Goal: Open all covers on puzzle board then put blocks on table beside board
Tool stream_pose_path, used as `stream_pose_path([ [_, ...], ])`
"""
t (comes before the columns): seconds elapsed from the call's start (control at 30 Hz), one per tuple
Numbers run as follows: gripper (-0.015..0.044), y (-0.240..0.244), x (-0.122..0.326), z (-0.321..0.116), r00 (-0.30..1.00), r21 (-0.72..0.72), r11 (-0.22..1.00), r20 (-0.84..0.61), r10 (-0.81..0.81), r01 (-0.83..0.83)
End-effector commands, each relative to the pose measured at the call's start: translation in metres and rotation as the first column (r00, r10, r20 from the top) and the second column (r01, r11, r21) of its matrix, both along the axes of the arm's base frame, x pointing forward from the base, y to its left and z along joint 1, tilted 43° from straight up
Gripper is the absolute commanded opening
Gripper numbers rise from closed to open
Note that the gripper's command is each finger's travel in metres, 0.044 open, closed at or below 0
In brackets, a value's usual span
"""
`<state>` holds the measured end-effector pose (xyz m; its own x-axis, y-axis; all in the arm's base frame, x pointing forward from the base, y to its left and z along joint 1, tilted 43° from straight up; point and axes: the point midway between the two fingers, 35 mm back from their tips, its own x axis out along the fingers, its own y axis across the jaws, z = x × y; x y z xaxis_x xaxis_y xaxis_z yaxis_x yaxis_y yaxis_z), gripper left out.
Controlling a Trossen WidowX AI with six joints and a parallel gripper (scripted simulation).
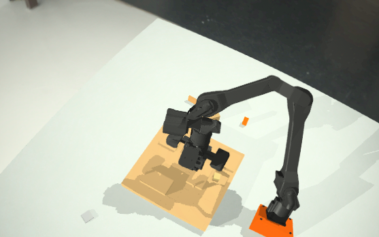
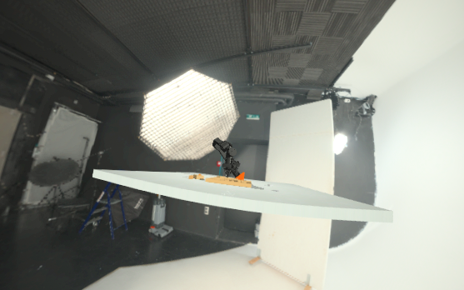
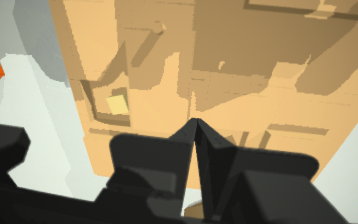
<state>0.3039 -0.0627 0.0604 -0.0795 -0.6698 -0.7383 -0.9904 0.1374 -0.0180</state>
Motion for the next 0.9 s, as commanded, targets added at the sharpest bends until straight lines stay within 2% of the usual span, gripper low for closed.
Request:
stream_pose_path([
  [0.0, 0.0, -0.004, -0.002, -0.004, 1.0, -0.006, 1.0, -0.008, 0.002, -0.002],
  [0.87, 0.0, -0.01, -0.023, -0.005, 1.0, -0.007, 1.0, -0.009, 0.002, -0.002],
])
